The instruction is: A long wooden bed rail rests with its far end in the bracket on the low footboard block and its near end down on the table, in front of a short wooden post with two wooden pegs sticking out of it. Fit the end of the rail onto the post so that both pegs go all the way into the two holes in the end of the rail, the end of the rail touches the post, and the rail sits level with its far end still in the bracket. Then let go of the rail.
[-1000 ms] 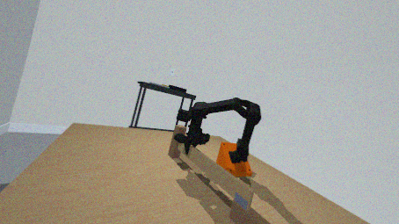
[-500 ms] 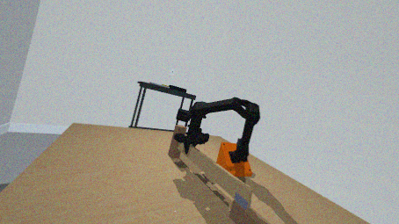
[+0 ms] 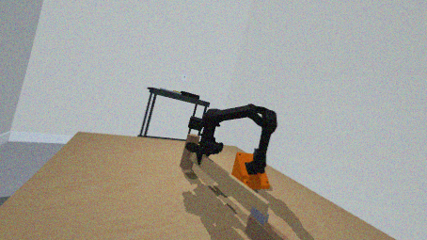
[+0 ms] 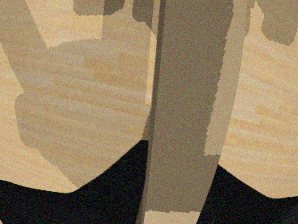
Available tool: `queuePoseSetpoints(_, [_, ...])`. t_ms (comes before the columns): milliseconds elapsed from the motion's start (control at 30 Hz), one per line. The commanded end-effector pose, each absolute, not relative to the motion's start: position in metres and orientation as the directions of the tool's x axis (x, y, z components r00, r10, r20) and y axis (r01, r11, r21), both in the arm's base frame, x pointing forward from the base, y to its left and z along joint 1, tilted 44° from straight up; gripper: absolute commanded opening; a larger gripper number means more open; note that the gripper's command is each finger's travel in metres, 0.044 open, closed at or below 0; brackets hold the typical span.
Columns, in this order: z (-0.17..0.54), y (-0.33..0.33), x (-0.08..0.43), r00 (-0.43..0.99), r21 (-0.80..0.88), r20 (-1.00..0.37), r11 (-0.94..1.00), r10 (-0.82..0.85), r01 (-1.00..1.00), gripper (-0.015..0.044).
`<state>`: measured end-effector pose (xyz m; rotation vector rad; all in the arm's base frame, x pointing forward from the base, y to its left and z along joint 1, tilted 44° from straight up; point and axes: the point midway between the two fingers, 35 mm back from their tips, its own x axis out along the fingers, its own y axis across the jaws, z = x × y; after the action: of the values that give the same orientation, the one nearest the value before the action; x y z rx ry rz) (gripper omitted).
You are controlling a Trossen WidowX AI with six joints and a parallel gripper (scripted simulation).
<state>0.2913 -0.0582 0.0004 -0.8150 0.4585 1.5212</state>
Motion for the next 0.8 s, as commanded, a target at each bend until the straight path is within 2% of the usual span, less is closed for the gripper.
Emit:
queuePoseSetpoints(0, [0.0001, -0.0616, 0.2933, 0.048, -0.188, -0.724, -0.130, 0.688, -0.974, 0.0000])
queuePoseSetpoints(133, [-0.0003, -0.0620, 0.2934, 0.048, -0.188, -0.724, -0.130, 0.688, -0.973, 0.0000])
queuePoseSetpoints(667, [0.0000, -0.0581, 0.2913, 0.037, -0.179, -0.721, -0.134, 0.692, -0.975, 0.0420])
queuePoseSetpoints(700, [0.0000, -0.0581, 0.2913, 0.037, -0.179, -0.721, -0.134, 0.692, -0.975, 0.0440])
queuePoseSetpoints(767, [0.0000, -0.0581, 0.2913, 0.037, -0.179, -0.721, -0.134, 0.692, -0.975, 0.0440])
